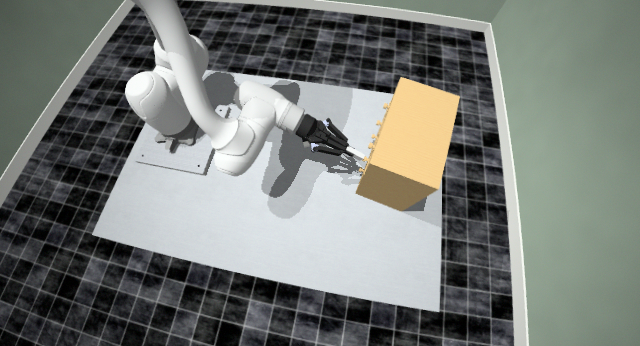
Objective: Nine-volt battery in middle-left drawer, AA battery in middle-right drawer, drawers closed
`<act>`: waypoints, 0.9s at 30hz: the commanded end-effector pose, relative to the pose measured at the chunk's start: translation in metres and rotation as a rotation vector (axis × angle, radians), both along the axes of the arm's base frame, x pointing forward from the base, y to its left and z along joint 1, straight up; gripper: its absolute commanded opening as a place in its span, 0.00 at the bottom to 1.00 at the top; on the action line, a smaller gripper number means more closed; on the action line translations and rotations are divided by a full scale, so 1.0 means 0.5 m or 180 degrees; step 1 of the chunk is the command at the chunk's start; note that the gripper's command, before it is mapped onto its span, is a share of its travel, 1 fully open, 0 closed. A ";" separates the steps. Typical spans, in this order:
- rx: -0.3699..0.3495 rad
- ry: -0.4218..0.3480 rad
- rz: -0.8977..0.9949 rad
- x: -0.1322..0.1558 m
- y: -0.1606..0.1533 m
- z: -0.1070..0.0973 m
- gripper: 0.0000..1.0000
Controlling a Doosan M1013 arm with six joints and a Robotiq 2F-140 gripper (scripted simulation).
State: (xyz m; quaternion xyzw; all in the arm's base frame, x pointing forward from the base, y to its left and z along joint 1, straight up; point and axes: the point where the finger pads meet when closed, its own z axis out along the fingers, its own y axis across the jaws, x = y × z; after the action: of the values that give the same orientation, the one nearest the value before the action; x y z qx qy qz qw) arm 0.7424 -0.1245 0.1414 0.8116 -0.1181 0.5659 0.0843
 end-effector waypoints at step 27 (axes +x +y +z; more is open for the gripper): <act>0.0000 -0.0001 0.0000 -0.096 0.029 0.001 0.00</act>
State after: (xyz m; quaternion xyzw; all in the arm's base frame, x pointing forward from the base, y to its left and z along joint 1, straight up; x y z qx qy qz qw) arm 0.6949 -0.1103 0.1416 0.8116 -0.1181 0.5659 0.0843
